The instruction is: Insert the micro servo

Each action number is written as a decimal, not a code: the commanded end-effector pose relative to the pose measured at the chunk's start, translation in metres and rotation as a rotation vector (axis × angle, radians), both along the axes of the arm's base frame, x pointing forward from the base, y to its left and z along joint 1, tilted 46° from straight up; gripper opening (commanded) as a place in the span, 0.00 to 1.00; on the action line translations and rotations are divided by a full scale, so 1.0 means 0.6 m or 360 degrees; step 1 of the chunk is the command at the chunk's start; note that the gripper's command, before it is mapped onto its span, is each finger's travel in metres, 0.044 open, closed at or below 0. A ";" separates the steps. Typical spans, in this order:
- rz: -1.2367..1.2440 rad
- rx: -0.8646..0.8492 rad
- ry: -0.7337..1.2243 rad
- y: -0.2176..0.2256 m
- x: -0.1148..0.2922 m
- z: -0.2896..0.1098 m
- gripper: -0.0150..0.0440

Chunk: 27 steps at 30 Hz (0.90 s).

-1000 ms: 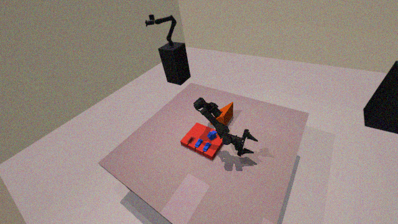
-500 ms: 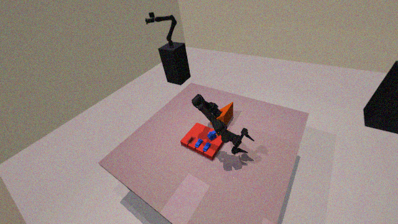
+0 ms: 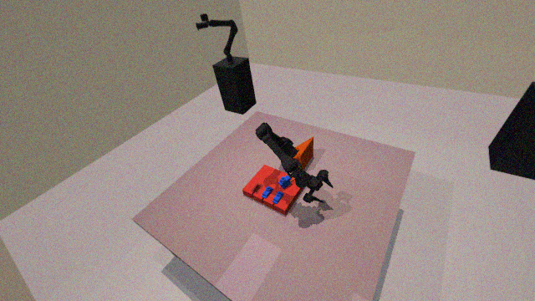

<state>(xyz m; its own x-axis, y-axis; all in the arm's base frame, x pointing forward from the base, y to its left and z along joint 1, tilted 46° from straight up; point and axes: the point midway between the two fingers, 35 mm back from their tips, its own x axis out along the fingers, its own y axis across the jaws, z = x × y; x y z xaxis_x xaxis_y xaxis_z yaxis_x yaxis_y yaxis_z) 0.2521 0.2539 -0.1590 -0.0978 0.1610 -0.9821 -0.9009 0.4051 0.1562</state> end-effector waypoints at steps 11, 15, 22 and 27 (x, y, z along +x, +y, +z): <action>0.0599 -0.0334 -0.0029 -0.065 -0.015 0.058 1.00; 0.0774 -0.0423 -0.0012 -0.083 -0.020 0.076 1.00; 0.1089 -0.0571 0.0043 -0.116 -0.029 0.112 1.00; 0.1319 -0.0671 0.0102 -0.139 -0.035 0.140 1.00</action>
